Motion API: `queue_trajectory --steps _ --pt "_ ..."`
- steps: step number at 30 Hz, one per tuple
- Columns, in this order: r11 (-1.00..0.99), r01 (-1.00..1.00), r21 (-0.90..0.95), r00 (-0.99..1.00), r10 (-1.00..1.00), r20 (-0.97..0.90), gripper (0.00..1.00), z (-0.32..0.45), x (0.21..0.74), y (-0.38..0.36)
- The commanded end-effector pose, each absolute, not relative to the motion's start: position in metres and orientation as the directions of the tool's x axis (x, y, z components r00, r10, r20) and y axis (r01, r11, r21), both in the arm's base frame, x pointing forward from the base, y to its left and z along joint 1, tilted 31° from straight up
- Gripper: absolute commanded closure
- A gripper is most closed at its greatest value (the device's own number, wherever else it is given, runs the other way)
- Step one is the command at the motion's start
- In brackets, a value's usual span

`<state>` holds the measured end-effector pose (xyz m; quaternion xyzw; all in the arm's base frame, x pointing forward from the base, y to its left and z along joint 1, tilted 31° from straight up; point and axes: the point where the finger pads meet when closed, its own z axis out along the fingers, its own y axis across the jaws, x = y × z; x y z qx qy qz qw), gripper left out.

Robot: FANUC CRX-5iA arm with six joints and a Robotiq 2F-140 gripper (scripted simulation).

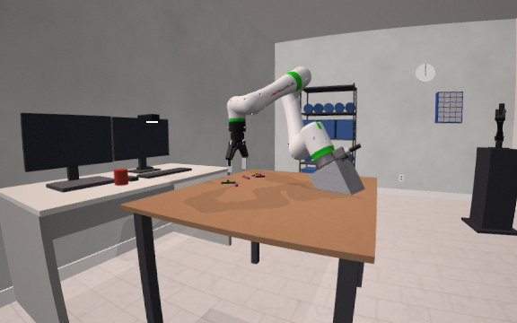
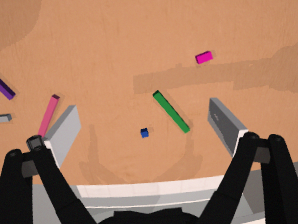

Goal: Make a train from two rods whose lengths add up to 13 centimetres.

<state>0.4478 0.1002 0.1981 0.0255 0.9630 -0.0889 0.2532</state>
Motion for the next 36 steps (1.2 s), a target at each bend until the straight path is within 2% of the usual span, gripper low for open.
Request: queue_trajectory --steps 1,16,25,27,29,36 --pt "0.983 0.094 -0.158 -0.87 0.004 -0.492 0.0 0.198 0.448 0.1" --pt "0.981 0.146 -0.128 -0.863 0.063 -0.501 0.0 0.199 0.448 0.099" --pt "0.921 0.388 0.021 -0.785 0.343 -0.515 0.0 0.2 0.448 0.091" --pt "0.921 0.388 0.021 -0.785 0.343 -0.515 0.0 0.2 0.448 0.091" --pt "0.876 0.476 0.08 -0.736 0.447 -0.509 0.0 0.2 0.448 0.088" --pt "0.759 0.623 0.187 -0.617 0.624 -0.48 0.0 0.201 0.449 0.083"
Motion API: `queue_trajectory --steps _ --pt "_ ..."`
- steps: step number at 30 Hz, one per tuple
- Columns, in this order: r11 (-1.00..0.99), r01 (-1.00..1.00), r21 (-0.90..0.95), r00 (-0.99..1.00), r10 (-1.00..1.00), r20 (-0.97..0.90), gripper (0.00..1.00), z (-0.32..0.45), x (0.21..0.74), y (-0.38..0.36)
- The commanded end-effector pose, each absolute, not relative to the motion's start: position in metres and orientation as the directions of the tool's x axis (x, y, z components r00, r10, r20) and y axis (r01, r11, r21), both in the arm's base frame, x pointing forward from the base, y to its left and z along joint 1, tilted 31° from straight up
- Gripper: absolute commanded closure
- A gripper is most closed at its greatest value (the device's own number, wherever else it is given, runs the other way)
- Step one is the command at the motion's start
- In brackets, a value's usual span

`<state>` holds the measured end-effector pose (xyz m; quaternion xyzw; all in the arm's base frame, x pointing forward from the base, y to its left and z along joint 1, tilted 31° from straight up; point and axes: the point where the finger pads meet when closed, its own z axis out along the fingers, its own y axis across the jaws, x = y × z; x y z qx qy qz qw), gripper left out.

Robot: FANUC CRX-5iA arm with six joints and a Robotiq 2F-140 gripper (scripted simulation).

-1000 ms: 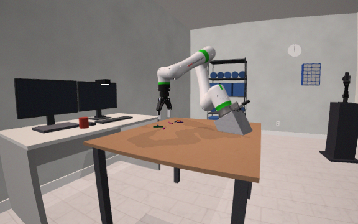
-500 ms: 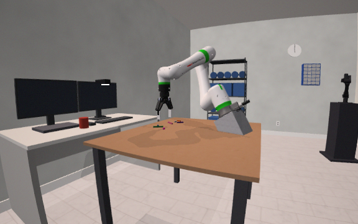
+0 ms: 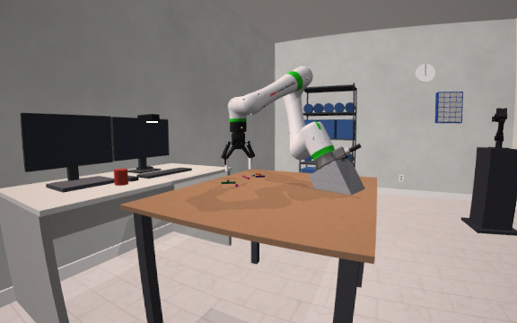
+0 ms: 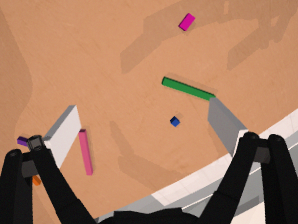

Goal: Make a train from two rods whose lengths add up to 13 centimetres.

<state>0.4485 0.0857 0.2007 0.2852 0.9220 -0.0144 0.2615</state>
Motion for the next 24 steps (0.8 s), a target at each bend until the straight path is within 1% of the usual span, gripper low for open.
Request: queue_trajectory --steps 1,6,8,9,15,23,24 --pt "0.739 0.643 0.202 -0.597 0.648 -0.473 0.0 0.201 0.449 0.082" --pt "0.626 0.73 0.275 -0.487 0.758 -0.435 0.0 0.202 0.449 0.078" --pt "0.626 0.73 0.275 -0.487 0.758 -0.435 0.0 0.202 0.449 0.078" --pt "0.558 0.769 0.311 -0.422 0.809 -0.409 0.0 0.203 0.449 0.075" --pt "0.4 0.833 0.381 -0.274 0.898 -0.345 0.0 0.203 0.449 0.071" --pt "0.16 0.876 0.455 -0.054 0.97 -0.237 0.0 0.205 0.449 0.064" --pt "0.16 0.876 0.455 -0.054 0.97 -0.237 0.0 0.205 0.449 0.064"
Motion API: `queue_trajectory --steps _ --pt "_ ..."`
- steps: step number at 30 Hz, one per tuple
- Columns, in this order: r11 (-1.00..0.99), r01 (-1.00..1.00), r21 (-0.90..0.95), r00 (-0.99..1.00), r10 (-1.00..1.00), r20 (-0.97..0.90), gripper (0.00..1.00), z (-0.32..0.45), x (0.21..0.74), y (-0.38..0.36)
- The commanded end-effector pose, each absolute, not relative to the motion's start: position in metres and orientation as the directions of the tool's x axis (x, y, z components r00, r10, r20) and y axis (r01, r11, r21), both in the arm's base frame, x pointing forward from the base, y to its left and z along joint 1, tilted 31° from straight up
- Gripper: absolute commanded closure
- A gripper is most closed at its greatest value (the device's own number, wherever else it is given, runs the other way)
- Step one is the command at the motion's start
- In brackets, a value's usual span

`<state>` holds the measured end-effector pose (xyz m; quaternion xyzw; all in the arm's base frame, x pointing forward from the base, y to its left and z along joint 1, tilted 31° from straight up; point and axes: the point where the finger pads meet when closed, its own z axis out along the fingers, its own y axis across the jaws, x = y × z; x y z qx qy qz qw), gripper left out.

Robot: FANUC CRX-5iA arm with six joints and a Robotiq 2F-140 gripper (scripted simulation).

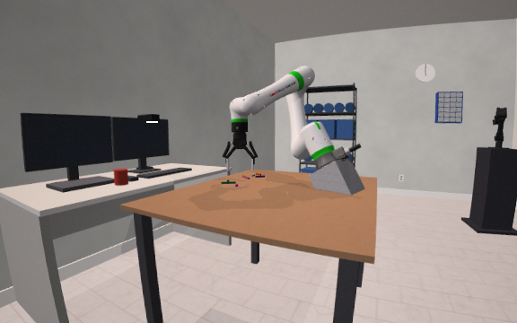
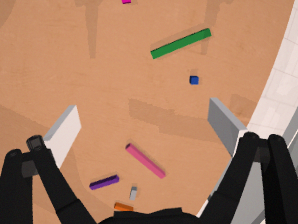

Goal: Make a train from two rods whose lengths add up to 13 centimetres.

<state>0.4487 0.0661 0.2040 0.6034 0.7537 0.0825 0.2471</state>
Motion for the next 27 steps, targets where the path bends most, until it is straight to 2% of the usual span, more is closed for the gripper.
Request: queue_trajectory --steps 1,2,16,18,19,27 --pt "0.16 0.876 0.455 -0.054 0.97 -0.237 0.0 0.205 0.449 0.064" --pt "0.069 0.877 0.475 0.028 0.981 -0.193 0.0 0.205 0.449 0.061" --pt "-0.35 0.785 0.512 0.394 0.919 0.024 0.0 0.207 0.448 0.05" --pt "-0.35 0.785 0.512 0.394 0.919 0.024 0.0 0.207 0.448 0.05" --pt "-0.435 0.744 0.507 0.466 0.882 0.072 0.0 0.207 0.448 0.048" --pt "-0.633 0.611 0.475 0.63 0.752 0.192 0.0 0.208 0.448 0.042"
